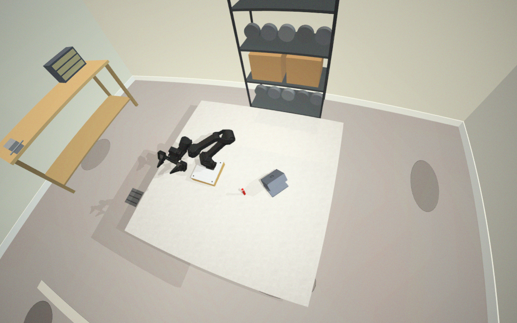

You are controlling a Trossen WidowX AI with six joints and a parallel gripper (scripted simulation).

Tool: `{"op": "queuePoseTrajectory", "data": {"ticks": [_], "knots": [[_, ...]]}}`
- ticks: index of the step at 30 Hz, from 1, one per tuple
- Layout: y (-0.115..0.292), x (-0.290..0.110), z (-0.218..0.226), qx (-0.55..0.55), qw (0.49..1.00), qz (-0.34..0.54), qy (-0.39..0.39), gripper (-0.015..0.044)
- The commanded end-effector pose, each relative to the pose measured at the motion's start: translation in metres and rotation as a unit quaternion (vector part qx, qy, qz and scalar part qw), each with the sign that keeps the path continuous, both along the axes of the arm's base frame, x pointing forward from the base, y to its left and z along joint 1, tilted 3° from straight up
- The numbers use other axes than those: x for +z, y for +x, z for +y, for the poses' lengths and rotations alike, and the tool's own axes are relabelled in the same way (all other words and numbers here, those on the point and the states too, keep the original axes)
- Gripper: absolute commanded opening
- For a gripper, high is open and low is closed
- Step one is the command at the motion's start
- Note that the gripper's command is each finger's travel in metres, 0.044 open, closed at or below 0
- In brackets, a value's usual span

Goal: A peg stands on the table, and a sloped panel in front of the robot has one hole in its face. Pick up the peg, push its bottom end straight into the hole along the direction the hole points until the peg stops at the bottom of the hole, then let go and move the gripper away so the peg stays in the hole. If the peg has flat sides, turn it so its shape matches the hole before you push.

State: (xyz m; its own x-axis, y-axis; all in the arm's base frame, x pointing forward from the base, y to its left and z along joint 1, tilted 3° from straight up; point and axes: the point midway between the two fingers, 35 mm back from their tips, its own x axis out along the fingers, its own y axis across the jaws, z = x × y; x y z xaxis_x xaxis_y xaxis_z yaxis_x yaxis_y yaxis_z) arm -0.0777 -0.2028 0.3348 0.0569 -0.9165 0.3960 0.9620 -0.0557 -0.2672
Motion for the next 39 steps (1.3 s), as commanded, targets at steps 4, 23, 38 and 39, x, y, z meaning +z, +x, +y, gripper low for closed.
{"op": "queuePoseTrajectory", "data": {"ticks": [4,23,38,39], "knots": [[0.001,0.000,-0.005,0.010,1.000,-0.013,0.005,0.0440],[0.016,-0.004,-0.047,0.083,0.990,-0.099,0.063,0.0440],[0.040,-0.017,-0.081,0.133,0.969,-0.158,0.135,0.0440],[0.042,-0.018,-0.083,0.136,0.968,-0.161,0.140,0.0440]]}}
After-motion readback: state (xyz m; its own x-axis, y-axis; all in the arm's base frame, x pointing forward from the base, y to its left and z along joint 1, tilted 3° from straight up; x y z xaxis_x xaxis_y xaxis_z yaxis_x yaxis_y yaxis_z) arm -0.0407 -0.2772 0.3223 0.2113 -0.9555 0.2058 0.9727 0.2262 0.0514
